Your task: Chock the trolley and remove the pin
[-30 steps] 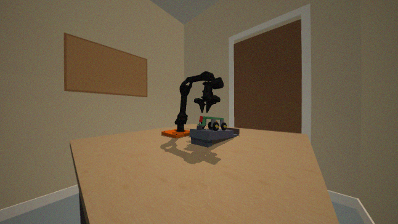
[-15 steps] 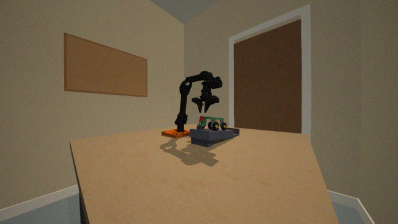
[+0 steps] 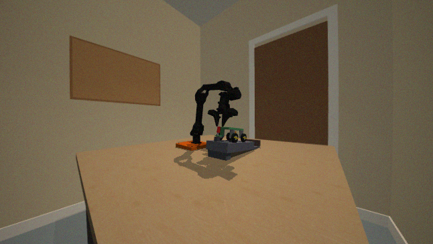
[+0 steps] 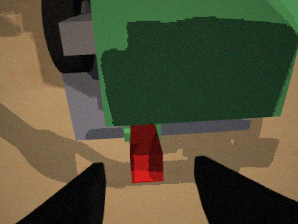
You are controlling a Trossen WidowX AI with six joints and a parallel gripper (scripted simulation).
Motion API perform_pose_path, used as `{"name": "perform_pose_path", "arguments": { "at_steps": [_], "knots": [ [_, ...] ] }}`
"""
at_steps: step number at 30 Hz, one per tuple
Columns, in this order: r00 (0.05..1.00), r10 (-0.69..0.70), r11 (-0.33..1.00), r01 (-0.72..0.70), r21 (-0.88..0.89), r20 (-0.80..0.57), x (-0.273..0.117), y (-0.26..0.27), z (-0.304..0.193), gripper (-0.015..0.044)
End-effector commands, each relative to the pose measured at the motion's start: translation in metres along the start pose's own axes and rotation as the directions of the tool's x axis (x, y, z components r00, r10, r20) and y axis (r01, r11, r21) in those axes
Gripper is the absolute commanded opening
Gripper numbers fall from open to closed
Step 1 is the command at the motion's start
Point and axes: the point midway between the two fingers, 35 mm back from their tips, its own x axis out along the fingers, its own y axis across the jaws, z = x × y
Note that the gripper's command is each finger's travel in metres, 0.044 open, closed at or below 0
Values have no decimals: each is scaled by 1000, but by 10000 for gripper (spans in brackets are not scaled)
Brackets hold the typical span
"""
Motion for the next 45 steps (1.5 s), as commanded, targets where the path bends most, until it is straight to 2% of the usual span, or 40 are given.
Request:
{"name": "perform_pose_path", "arguments": {
  "at_steps": [1, 30, 34, 45],
  "knots": [
    [1000, 0, 1000, 0, -2, -4, 3, 1, -1, 190],
    [1000, 0, 1000, 0, -2, -5, 42, 1, -1, 190],
    [1000, -4, 1000, 4, 1, -5, 39, 0, -1, 85],
    [1000, -3, 1000, 3, 1, -5, 38, 0, -1, 0]
  ]
}}
